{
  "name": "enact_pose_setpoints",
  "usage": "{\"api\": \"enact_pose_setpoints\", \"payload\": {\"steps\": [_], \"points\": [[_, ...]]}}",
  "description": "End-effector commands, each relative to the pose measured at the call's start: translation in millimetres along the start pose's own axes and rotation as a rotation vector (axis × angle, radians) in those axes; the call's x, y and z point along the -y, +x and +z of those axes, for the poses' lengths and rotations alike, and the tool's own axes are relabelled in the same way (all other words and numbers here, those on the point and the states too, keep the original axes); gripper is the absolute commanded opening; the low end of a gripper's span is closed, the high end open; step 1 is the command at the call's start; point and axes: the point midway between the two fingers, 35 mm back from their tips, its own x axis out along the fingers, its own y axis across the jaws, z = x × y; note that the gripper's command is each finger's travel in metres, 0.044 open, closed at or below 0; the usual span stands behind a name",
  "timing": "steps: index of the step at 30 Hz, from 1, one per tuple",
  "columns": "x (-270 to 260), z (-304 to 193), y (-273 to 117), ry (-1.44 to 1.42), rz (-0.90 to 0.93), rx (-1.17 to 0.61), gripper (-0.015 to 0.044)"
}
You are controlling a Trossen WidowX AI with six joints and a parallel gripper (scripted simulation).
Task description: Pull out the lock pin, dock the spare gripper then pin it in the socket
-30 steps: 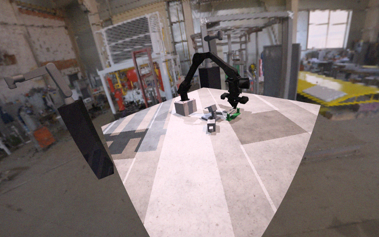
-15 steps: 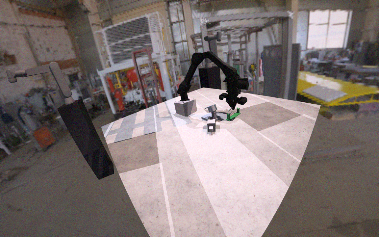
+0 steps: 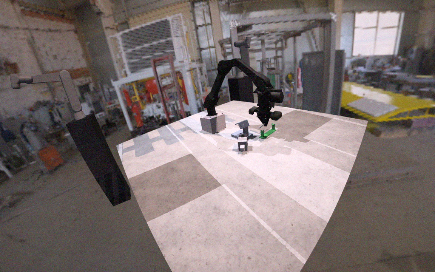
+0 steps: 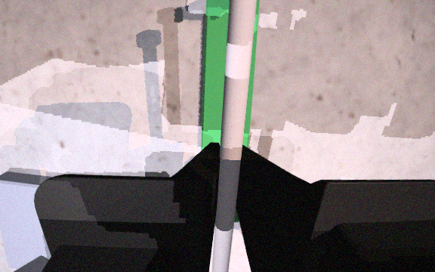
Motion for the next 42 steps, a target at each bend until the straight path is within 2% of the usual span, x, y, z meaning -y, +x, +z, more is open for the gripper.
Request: {"api": "enact_pose_setpoints", "payload": {"steps": [1,24,42], "points": [[2,-1,3,-0.007,-0.002,-0.002,0.0000],[3,-6,37,-0.008,-0.014,0.002,0.0000],[2,-7,42,-0.012,-0.017,0.002,0.0000]]}}
